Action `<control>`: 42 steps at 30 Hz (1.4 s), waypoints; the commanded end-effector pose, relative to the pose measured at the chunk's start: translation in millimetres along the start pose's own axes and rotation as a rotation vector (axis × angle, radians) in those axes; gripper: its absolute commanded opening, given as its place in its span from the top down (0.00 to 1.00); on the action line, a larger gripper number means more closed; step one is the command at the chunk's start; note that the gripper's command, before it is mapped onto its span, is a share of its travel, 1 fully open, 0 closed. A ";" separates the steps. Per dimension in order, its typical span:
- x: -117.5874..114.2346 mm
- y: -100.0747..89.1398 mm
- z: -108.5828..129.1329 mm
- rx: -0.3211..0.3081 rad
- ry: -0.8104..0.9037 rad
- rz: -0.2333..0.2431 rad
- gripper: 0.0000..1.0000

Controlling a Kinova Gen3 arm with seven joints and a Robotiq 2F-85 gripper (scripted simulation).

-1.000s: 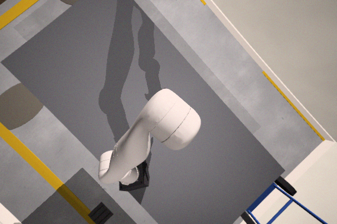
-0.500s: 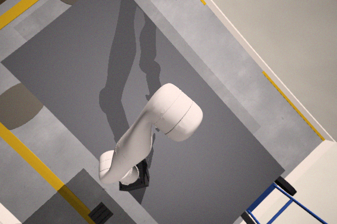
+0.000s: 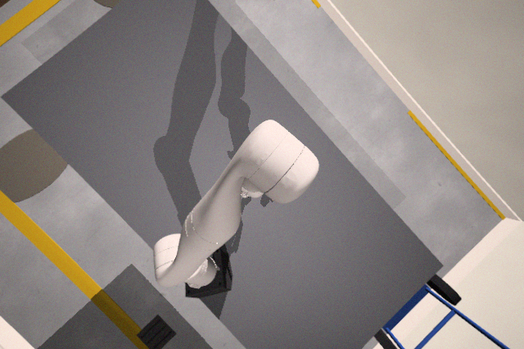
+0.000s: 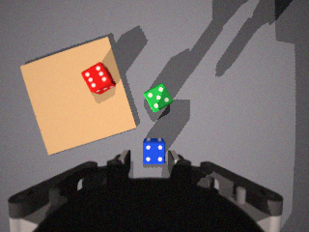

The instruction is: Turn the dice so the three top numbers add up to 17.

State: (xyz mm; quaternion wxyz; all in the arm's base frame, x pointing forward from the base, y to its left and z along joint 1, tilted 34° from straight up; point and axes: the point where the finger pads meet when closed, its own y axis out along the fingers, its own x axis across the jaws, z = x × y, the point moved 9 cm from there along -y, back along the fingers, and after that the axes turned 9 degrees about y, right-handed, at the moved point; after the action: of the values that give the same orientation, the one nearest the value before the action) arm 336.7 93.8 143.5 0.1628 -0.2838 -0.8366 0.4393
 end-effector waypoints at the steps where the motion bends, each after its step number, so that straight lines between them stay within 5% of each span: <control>1: 4.8 6.9 -1.0 0.002 -0.007 -0.013 0.54; 42: 5.1 17.5 -1.0 0.002 -0.007 -0.013 0.54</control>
State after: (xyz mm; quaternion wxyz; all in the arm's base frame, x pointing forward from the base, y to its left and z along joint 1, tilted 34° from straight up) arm 339.0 105.8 129.5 0.1635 -0.2762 -0.8386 0.4401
